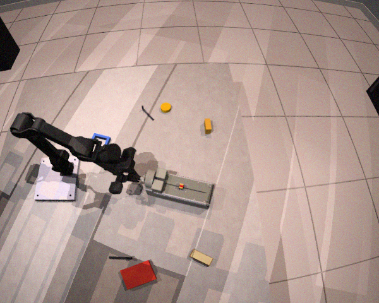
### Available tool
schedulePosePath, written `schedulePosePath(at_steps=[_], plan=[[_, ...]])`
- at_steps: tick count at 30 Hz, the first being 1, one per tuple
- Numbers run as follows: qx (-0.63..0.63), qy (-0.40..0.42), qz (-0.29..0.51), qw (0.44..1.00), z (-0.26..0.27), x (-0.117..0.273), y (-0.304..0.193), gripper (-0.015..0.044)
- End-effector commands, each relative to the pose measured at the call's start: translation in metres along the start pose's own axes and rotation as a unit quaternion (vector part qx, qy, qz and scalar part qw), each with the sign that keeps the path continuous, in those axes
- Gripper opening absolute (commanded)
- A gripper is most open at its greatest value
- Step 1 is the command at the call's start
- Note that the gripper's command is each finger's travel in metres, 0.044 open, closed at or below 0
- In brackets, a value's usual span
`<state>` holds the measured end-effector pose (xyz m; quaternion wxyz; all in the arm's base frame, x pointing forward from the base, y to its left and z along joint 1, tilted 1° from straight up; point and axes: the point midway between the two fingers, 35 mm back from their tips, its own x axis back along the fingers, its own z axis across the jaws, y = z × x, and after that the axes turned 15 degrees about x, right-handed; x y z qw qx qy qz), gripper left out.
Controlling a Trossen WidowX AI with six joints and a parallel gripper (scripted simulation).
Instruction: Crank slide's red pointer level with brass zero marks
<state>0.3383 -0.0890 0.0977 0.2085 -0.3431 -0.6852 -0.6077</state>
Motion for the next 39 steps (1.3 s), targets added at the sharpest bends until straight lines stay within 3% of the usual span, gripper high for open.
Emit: schedulePosePath(at_steps=[1,31,39], plan=[[-0.002,0.001,-0.002,1.0,0.0009,0.0006,0.0007,0.0],[0.0,0.0,0.0,1.0,0.0001,0.0,0.0001,0.0],[0.0,0.0,0.0,1.0,0.0001,0.0,0.0001,0.021]])
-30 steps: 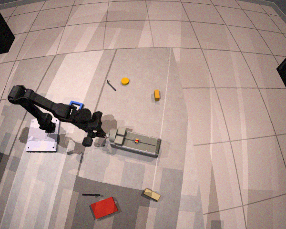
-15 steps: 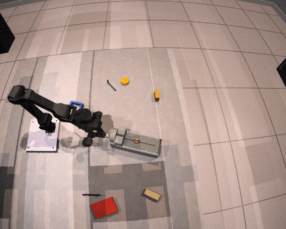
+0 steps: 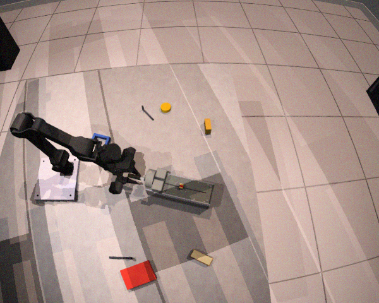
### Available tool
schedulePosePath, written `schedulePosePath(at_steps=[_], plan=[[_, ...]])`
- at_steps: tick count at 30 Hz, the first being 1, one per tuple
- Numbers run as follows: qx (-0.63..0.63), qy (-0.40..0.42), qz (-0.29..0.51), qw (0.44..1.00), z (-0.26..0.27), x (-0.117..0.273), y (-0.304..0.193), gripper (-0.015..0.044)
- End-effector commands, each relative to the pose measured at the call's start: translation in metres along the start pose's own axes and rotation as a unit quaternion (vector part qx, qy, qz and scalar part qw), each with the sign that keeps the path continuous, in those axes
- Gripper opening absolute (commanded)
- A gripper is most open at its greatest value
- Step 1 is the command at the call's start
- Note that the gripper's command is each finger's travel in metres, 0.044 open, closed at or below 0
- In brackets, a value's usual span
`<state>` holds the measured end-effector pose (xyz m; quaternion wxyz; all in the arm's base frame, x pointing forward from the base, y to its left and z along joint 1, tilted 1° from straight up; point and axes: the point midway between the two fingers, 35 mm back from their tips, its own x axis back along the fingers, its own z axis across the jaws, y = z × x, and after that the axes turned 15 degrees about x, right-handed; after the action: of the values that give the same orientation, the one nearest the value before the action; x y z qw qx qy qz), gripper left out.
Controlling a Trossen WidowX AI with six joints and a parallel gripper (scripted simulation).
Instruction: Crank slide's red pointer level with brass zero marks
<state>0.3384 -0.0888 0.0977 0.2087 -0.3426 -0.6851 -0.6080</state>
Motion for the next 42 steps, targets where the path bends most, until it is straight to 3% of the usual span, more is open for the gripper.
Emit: schedulePosePath(at_steps=[1,9,35,42], plan=[[0.0,0.0,0.0,1.0,0.0,0.0,0.0,0.0236],[0.0,0.0,0.0,1.0,0.0,0.0,0.0,0.044],[0.0,0.0,0.005,1.0,-0.02,0.074,0.073,0.044],[-0.006,0.005,0.003,1.0,-0.024,0.061,0.094,0.044]])
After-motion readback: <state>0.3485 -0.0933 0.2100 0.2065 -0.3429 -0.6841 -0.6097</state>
